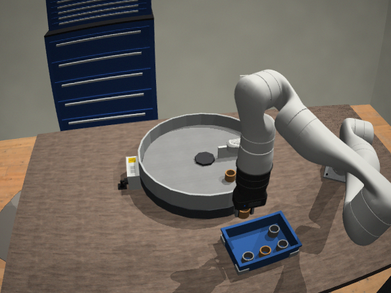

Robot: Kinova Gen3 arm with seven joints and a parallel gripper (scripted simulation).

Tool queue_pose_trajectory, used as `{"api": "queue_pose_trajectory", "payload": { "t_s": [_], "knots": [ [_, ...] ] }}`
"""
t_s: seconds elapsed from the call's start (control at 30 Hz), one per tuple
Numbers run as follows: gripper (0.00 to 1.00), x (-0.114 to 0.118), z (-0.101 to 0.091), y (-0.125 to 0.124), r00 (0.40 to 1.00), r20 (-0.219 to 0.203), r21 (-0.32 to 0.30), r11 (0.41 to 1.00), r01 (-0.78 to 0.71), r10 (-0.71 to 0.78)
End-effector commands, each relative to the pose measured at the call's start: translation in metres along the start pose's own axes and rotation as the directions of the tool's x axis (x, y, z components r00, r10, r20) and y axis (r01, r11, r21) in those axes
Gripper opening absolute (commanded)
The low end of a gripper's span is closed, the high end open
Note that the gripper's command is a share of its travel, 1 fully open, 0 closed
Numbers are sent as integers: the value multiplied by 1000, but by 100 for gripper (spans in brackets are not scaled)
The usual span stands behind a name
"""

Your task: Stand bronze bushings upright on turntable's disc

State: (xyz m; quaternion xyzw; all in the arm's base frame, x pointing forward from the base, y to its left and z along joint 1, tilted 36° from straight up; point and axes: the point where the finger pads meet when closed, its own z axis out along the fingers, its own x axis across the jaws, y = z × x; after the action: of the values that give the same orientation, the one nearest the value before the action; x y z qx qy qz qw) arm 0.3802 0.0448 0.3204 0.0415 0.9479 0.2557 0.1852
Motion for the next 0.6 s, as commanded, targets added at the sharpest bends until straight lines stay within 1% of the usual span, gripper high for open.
{"api": "queue_pose_trajectory", "payload": {
  "t_s": [0.0, 0.33, 0.57],
  "knots": [
    [0, 2, -2, -8, 1000, 1, 4, 1000, -2, 2],
    [0, 2, -2, -20, 1000, 4, 4, 1000, -1, 1],
    [0, 6, -2, -35, 1000, 1, 3, 1000, -2, 2]
  ]
}}
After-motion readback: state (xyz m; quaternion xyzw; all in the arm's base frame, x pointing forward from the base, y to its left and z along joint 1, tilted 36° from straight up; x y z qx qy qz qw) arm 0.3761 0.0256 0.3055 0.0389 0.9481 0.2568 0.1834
